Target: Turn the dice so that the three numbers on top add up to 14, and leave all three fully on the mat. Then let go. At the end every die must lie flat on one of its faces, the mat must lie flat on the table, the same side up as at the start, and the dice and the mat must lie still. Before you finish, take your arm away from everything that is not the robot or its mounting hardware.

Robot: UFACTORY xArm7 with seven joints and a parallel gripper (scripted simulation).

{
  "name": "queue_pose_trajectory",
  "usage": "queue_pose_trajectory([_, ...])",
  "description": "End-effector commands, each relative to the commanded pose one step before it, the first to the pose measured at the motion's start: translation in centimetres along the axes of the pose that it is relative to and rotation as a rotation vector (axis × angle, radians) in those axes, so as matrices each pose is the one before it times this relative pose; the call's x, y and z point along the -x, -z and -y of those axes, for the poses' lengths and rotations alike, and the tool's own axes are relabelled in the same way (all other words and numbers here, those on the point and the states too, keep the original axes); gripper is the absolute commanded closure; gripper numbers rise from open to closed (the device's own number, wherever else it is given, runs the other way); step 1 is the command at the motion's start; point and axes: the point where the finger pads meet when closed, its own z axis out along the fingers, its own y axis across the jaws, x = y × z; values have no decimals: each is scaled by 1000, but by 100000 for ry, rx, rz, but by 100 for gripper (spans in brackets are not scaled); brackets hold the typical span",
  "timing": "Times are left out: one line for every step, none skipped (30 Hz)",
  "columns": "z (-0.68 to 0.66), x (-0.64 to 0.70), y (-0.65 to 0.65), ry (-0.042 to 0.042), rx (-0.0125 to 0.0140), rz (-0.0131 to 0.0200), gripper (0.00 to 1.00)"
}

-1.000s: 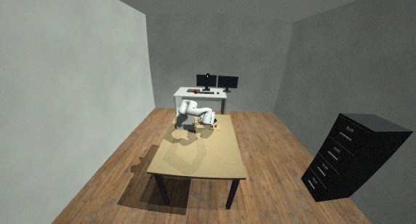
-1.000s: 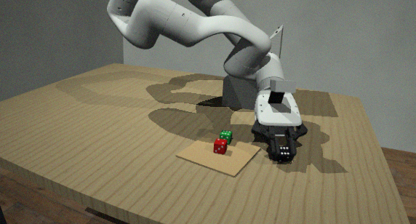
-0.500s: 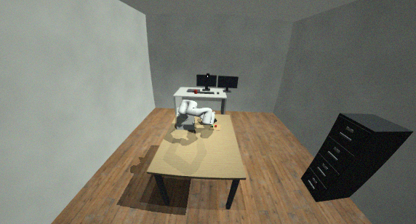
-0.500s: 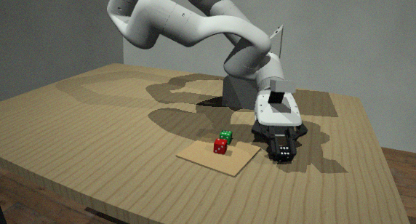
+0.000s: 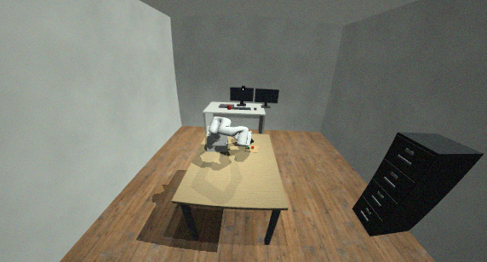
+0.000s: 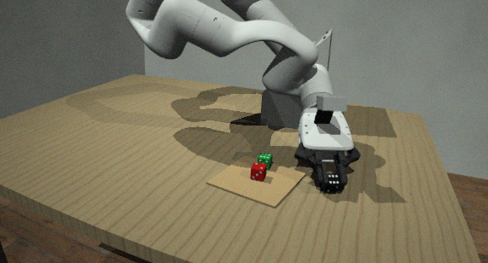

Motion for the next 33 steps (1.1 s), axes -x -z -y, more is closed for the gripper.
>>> queue_pose_trajectory([75,75,-128,-91,-137,-312,79])
queue_pose_trajectory([0,56,-30,0,0,0,79])
queue_pose_trajectory([0,51,-28,0,0,0,79])
queue_pose_trajectory([0,46,-24,0,0,0,79])
queue_pose_trajectory([0,40,-21,0,0,0,79])
queue_pose_trajectory([0,33,-17,0,0,0,79])
queue_pose_trajectory([0,26,-14,0,0,0,79])
queue_pose_trajectory([0,19,-10,0,0,0,79])
queue_pose_trajectory([0,12,-6,0,0,0,79])
queue_pose_trajectory([0,7,-4,0,0,0,79])
queue_pose_trajectory([0,0,0,0,0,0,79])
queue_pose_trajectory([0,0,0,0,0,0,79])
queue_pose_trajectory([0,3,-1,0,0,0,79])
queue_pose_trajectory([0,0,0,0,0,0,79])
queue_pose_trajectory([0,0,0,0,0,0,79])
queue_pose_trajectory([0,0,0,0,0,0,79])
queue_pose_trajectory([0,0,0,0,0,0,79])
queue_pose_trajectory([0,0,0,0,0,0,79])
queue_pose_trajectory([0,0,0,0,0,0,79])
queue_pose_trajectory([0,0,0,0,0,0,79])
queue_pose_trajectory([0,0,0,0,0,0,79])
queue_pose_trajectory([0,0,0,0,0,0,79])
queue_pose_trajectory([0,0,0,0,0,0,79])
queue_pose_trajectory([0,0,0,0,0,0,79])
queue_pose_trajectory([0,0,0,0,0,0,79])
queue_pose_trajectory([0,0,0,0,0,0,79])
queue_pose_trajectory([0,0,0,0,0,0,79])
queue_pose_trajectory([0,0,0,0,0,0,79])
queue_pose_trajectory([0,0,0,0,0,0,79])
queue_pose_trajectory([0,0,0,0,0,0,79])
queue_pose_trajectory([0,0,0,0,0,0,79])
queue_pose_trajectory([0,0,0,0,0,0,79])
queue_pose_trajectory([0,0,0,0,0,0,79])
